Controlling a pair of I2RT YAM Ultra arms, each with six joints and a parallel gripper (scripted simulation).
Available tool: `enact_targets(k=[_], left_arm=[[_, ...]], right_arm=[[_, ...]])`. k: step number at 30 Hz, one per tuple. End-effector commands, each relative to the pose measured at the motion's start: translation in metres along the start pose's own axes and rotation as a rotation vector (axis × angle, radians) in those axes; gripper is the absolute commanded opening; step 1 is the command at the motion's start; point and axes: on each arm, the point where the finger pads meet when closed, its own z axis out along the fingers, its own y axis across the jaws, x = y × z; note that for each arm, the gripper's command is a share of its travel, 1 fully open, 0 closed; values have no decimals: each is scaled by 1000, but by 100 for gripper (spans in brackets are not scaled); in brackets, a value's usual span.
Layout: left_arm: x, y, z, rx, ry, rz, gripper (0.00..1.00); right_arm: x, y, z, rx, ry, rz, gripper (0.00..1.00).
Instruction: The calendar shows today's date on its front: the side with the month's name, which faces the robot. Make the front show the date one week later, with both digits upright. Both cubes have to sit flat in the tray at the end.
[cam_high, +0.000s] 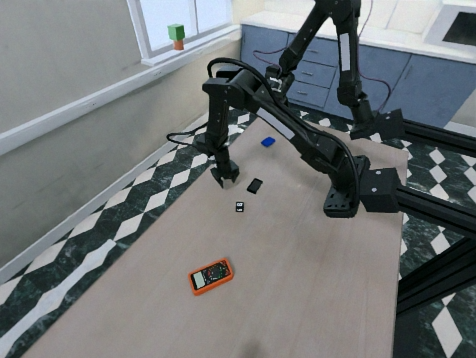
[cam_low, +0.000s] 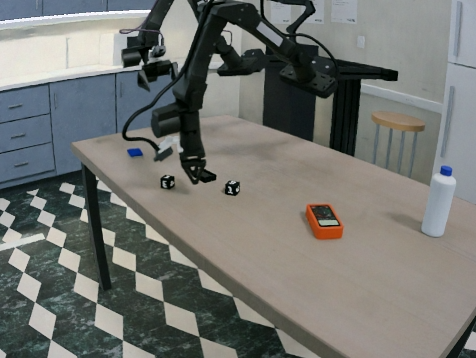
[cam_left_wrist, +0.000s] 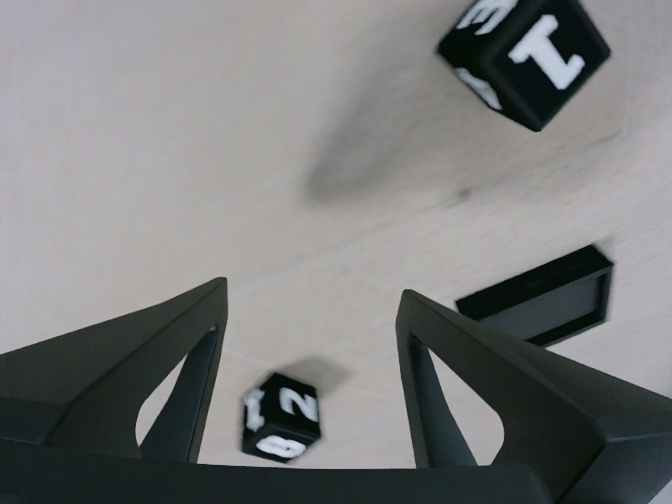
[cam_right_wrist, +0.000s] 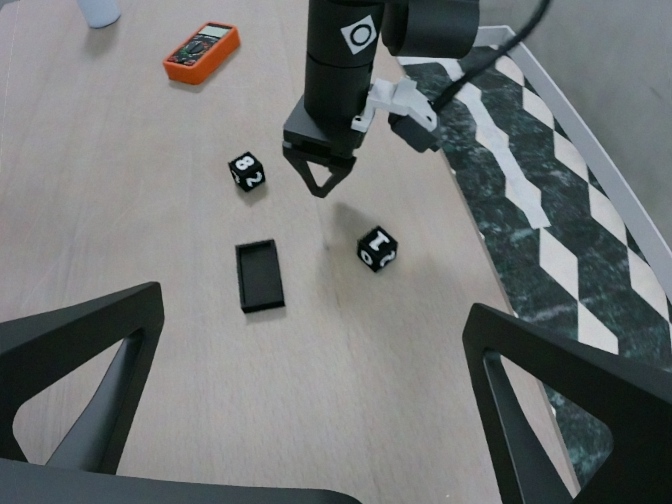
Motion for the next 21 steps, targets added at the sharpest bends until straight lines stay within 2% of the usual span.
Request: enact_targets(k=[1,5,9,15,18,21], left_arm=[[-31,-11,-1,-82,-24,301,56],[-57,-33,-4,-121,-46,467,56],[-75,-53,-2,-126,-68,535,56],[-80,-56,-4,-118,-83,526,56],[-78,-51,14,-117,-72,528,56],[-81,-54,25,-116,-74,532,48]], right_arm=[[0,-13,-14,31,-36,8,100],[10,-20,-26,68,-23,32,100],[16,-21,-28,74,-7,44,100],[11,-24,-29,87,-8,19,100],[11,-24,-29,87,-8,19,100],[11,-24,-29,87,-8,19,100]])
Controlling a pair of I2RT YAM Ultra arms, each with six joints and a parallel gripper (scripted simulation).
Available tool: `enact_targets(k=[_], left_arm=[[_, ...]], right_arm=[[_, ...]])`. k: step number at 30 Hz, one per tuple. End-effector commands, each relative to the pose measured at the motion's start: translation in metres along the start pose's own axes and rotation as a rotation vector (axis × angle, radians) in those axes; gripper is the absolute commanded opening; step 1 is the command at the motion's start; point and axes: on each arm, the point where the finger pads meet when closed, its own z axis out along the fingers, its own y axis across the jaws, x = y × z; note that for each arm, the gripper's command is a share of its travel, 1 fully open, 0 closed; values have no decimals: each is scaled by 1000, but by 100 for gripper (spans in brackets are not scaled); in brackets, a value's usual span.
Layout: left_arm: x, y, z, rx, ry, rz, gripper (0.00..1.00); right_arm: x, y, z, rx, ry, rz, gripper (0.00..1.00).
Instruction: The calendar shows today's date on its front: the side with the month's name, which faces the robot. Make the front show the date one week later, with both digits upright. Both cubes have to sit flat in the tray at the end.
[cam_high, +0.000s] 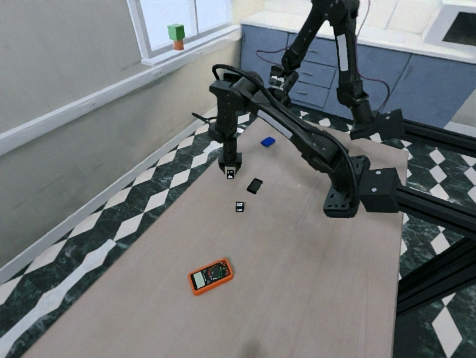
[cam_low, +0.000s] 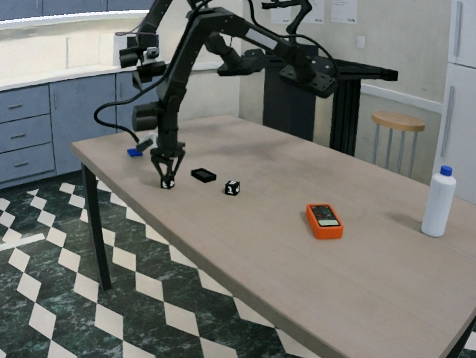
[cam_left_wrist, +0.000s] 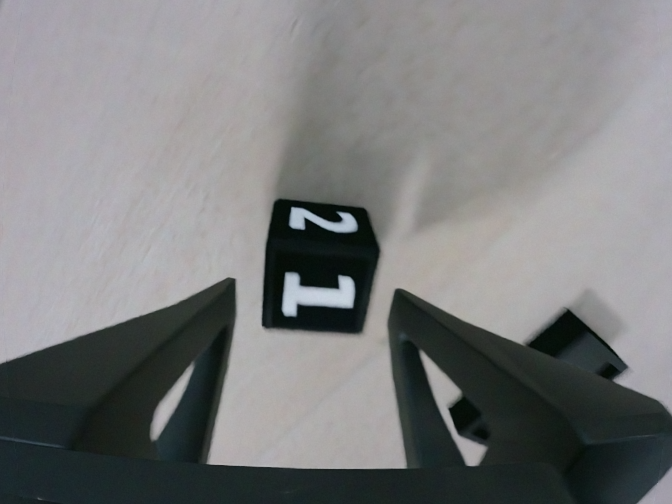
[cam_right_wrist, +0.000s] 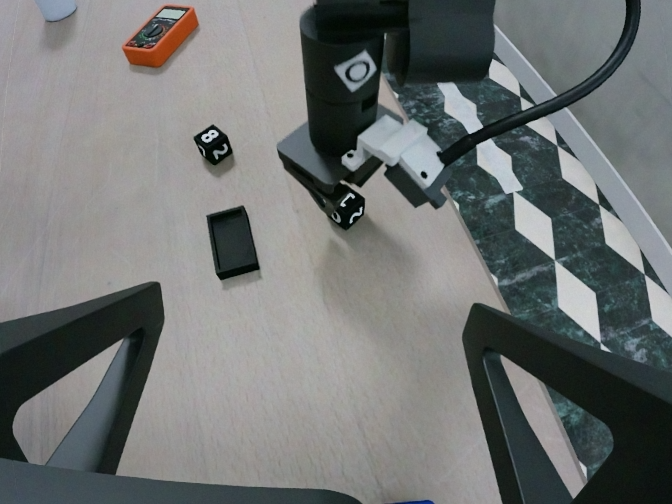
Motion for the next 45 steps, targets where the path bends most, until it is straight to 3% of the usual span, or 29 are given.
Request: enact_targets(k=[1,11,21,26,29,33,40,45], left_arm=[[-12,-2,10,-13,-14,25,45],[-17,12,-10,-32,-47,18,27],[-10,3,-65,-25,-27,16,27],[-8,1,-72,-21,-24,-8,27],[-11,2,-74,-20,-40,-103,27],[-9,-6,-47,11,-21,-333,27],[-8,-3,-27,18,-24,-737,27],[-12,0,-28,17,-36,-825,27]], right_arm=[[-13,-8,-3,9,-30,-31,100],[-13,-8,-3,9,-30,-31,100],[-13,-8,-3,9,-30,-31,100],[-13,-7,-3,7,-30,-28,100],[-11,-6,-2,12,7,-18,100],[-5,2,7,11,96,4,100],[-7,27,32,49,292,55,100],[-12,37,40,111,359,78,100]])
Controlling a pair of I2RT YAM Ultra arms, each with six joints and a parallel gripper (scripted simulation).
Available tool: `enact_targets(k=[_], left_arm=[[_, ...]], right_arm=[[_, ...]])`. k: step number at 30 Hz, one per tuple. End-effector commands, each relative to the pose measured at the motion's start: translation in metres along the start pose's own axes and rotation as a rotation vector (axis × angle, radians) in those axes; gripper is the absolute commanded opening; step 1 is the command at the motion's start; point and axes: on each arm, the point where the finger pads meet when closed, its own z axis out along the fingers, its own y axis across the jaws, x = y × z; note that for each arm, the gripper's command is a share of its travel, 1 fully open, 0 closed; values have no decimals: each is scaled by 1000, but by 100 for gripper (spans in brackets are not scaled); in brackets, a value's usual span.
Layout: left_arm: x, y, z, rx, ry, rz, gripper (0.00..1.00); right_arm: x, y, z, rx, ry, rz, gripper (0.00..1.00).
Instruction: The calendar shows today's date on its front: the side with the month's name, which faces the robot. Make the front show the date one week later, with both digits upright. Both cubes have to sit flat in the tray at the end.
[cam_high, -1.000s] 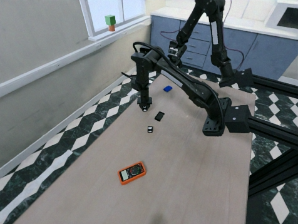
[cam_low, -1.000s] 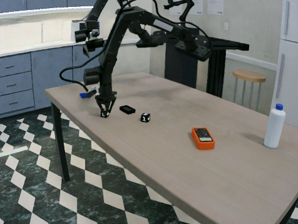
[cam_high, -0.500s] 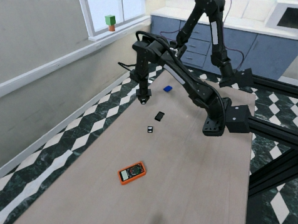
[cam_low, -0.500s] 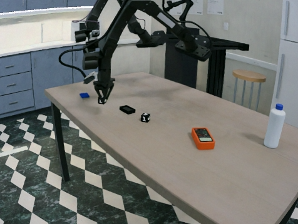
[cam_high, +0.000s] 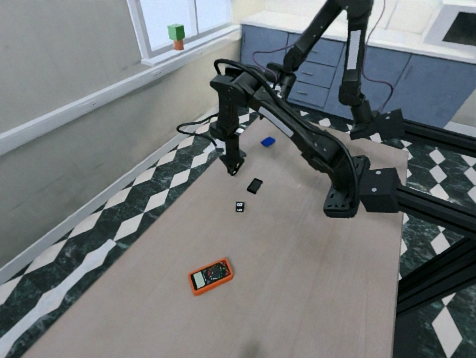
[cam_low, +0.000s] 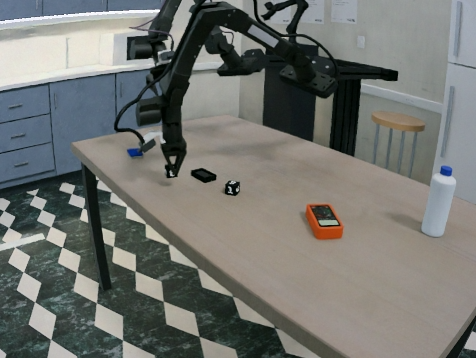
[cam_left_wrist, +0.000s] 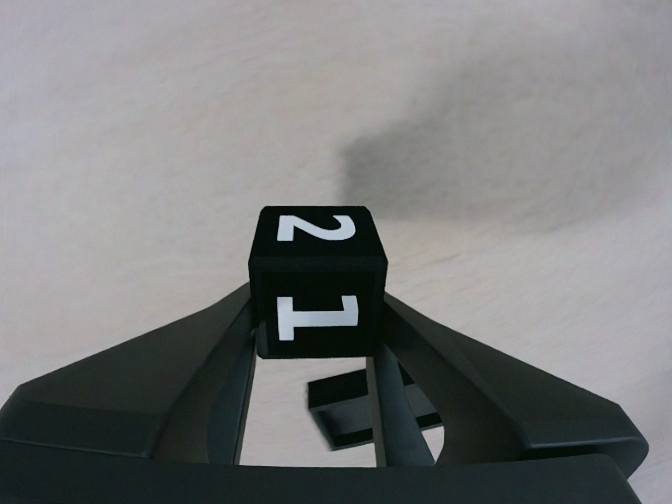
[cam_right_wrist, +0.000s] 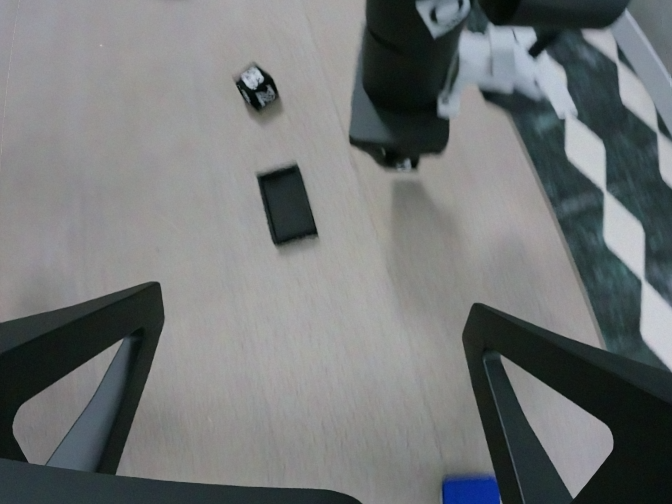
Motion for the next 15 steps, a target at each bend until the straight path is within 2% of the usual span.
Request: enact_targets(k=[1,6,13,15], left_arm=[[-26,-2,-6,11,-66,-195,27],[-22,-1,4,12,-48,-278,27],[-21,-1,3,10,-44,-279,27],[-21,-1,3,10,-44,-279,27]], right_arm=[[-6,-3,-1,162,121,65,100],[-24,19,1,282,134,117,100],[-45,56,-1,374,57,177,100],[-45,56,-1,374,57,177,100]])
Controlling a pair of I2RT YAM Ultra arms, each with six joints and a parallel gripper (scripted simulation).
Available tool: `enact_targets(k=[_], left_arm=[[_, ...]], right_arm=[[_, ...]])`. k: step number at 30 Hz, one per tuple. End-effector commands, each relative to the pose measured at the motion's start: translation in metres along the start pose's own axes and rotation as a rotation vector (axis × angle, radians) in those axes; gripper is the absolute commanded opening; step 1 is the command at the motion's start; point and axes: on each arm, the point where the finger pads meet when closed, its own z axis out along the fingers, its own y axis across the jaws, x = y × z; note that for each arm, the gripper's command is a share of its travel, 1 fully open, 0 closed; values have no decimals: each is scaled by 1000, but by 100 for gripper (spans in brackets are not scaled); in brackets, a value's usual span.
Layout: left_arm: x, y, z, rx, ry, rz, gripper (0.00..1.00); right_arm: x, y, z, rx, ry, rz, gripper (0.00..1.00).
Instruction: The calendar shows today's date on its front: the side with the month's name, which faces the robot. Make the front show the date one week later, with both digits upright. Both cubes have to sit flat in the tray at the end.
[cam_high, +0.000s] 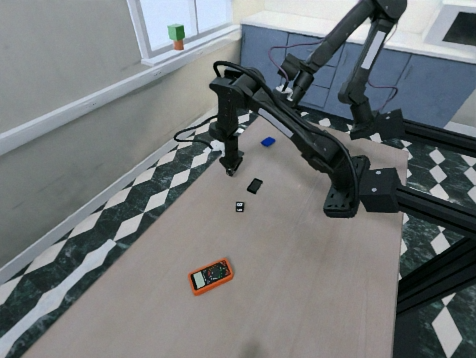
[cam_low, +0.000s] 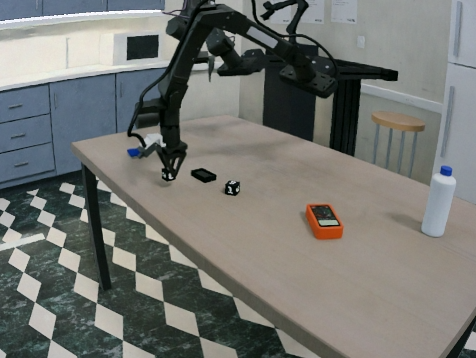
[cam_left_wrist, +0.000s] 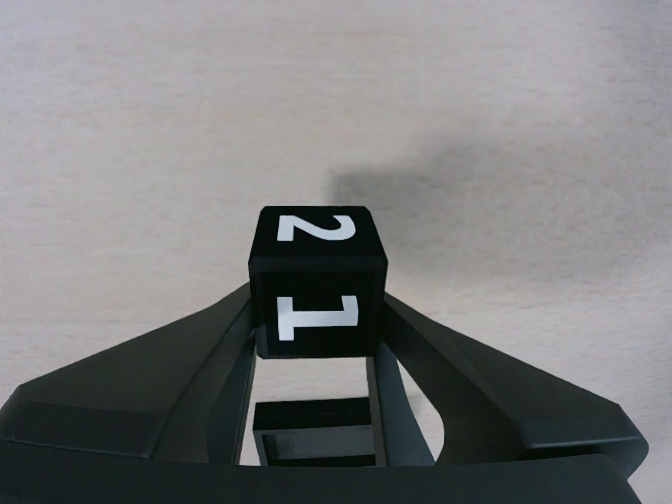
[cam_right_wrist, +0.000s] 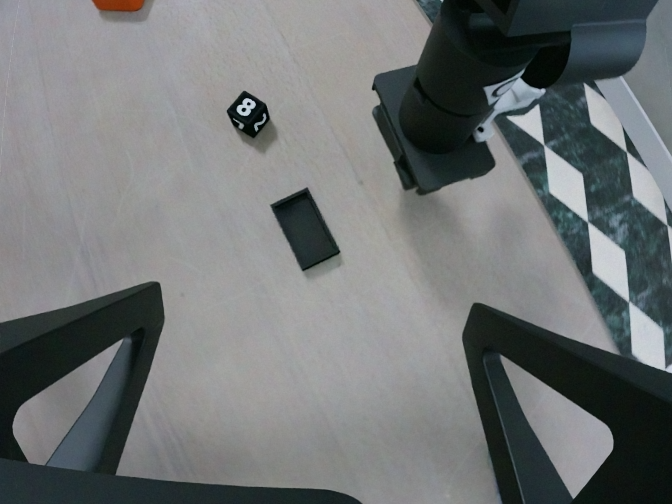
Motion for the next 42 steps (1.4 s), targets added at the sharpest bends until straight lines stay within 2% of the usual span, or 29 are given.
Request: enact_targets(k=[1,9,15,24,39,42], left_arm=[[-12,-5,-4,10,-25,-24,27],[-12,-5,-4,9,-12,-20,27],[-12,-5,-4,9,-11,-20,27],[-15,-5,-4,10,-22,-23,27],[-15,-5,-4,10,-22,-23,27],[-14,-5,5,10,-25,-34,27]], right_arm=[[-7,-15,-8,204,10,124,100],[-17,5,-32,329,-141,320,100],[-16,19,-45,372,-234,448,100],[-18,31,-46,336,-257,434,100],[-19,29,-47,343,-268,452,100],[-19,29,-47,344,-267,453,100]])
